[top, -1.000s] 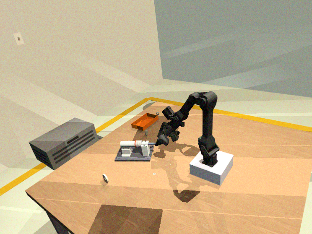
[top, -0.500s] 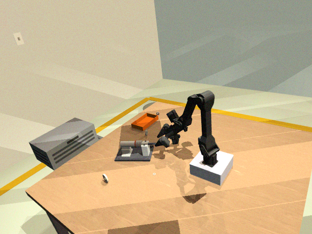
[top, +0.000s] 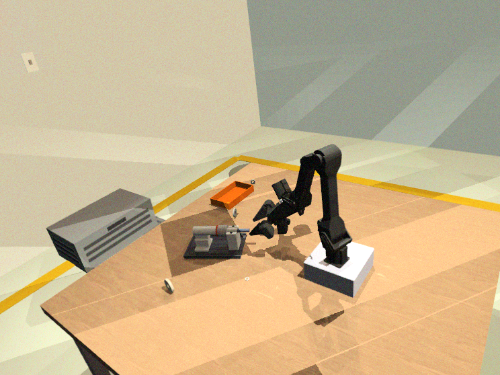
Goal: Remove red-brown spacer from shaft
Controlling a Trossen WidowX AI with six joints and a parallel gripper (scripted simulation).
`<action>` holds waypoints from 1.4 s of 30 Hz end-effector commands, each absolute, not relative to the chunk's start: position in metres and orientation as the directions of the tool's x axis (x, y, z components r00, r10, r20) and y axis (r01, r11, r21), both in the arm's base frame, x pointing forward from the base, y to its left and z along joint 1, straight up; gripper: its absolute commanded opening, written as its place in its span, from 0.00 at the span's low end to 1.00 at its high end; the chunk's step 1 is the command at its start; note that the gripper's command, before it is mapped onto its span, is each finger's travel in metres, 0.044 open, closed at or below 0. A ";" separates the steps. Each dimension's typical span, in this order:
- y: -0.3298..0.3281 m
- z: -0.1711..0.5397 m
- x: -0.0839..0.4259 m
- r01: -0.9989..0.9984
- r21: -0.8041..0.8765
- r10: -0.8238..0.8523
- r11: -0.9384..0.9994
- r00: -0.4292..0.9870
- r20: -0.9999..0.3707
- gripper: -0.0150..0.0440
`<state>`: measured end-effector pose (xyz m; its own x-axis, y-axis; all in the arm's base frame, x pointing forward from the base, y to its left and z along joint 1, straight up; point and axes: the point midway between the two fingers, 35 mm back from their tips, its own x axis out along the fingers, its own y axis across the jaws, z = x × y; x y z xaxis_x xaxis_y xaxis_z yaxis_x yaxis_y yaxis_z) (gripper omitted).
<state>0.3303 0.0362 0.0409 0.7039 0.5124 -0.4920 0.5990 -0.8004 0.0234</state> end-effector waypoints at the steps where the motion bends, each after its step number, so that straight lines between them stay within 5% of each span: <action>1: 0.037 0.041 0.329 0.600 0.017 0.517 -0.800 0.703 -0.488 1.00; 42: 0.060 0.021 0.358 0.600 0.017 0.518 -0.800 0.704 -0.486 1.00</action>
